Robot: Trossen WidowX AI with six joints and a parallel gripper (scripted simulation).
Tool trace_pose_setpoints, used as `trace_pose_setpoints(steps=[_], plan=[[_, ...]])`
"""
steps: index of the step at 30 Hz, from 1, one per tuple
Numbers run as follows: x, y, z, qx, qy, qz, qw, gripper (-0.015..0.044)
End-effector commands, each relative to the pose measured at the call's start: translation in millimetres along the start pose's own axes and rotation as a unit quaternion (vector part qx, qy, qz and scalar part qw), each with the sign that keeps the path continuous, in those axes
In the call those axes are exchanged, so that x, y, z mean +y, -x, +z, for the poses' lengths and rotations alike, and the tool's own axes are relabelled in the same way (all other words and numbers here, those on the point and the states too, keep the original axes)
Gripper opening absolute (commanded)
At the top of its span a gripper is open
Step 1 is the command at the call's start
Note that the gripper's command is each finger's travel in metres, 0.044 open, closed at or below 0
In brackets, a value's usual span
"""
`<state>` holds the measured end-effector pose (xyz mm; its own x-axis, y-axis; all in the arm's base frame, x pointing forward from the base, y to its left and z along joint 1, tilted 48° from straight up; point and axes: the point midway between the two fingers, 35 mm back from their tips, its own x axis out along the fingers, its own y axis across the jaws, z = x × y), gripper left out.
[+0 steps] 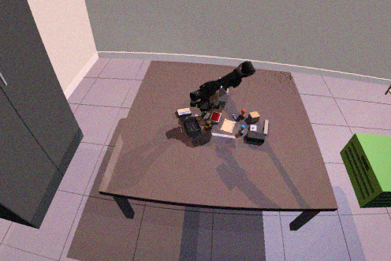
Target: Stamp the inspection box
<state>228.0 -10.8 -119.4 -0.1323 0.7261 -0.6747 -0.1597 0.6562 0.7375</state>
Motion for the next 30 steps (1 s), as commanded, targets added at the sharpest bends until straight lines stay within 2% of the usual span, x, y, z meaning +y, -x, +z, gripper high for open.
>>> trace_pose_setpoints(steps=[1,30], plan=[[0,2,0,0.000,0.001,-0.001,1.000,0.0000],[-1,16,1,0.000,0.001,-0.002,1.000,0.0000]])
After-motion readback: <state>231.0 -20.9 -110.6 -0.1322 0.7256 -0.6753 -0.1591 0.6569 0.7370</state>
